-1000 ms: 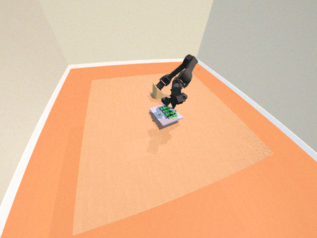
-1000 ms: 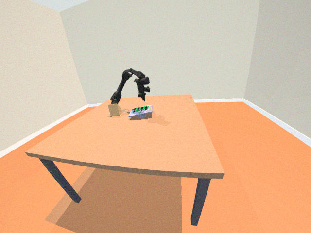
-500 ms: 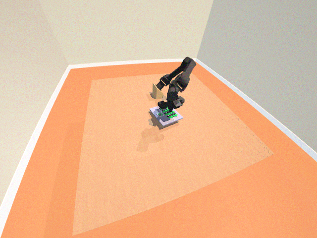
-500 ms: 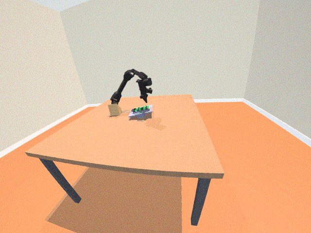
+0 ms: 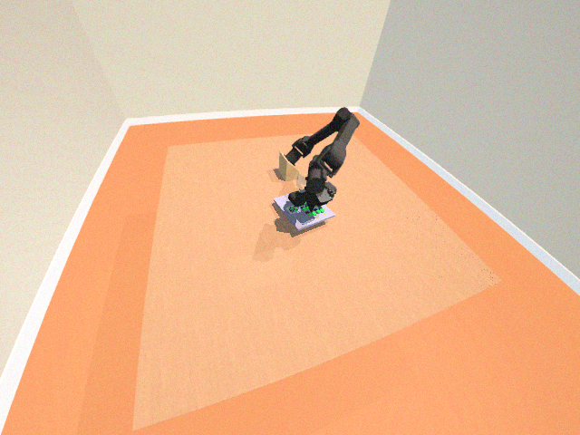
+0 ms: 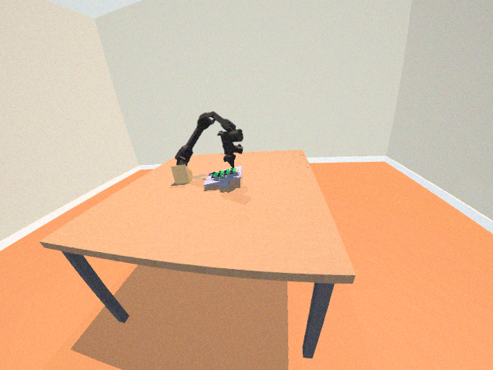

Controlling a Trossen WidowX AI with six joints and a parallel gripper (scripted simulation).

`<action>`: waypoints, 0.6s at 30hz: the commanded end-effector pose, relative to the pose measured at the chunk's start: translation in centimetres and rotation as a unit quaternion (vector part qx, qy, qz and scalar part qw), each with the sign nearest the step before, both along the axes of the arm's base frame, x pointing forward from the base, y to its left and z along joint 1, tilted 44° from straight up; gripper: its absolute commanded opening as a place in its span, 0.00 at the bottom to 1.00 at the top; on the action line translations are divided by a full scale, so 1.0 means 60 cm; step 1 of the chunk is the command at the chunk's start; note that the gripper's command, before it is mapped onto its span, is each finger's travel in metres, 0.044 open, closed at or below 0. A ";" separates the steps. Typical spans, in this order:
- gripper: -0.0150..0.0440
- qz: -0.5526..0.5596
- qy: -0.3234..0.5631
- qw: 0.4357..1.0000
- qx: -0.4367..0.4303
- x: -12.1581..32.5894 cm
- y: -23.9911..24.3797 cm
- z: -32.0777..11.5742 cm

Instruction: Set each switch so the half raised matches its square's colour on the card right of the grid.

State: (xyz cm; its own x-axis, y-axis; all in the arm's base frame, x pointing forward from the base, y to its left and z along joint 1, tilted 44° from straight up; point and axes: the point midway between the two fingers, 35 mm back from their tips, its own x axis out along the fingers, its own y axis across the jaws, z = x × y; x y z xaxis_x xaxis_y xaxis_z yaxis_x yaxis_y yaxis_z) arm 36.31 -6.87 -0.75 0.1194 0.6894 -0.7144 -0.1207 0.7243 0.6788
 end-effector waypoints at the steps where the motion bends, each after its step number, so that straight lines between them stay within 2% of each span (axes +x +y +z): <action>1: 0.25 -0.001 0.005 1.000 0.004 -0.001 0.006 -0.008; 18: 0.25 -0.001 0.004 1.000 0.004 0.002 0.022 -0.023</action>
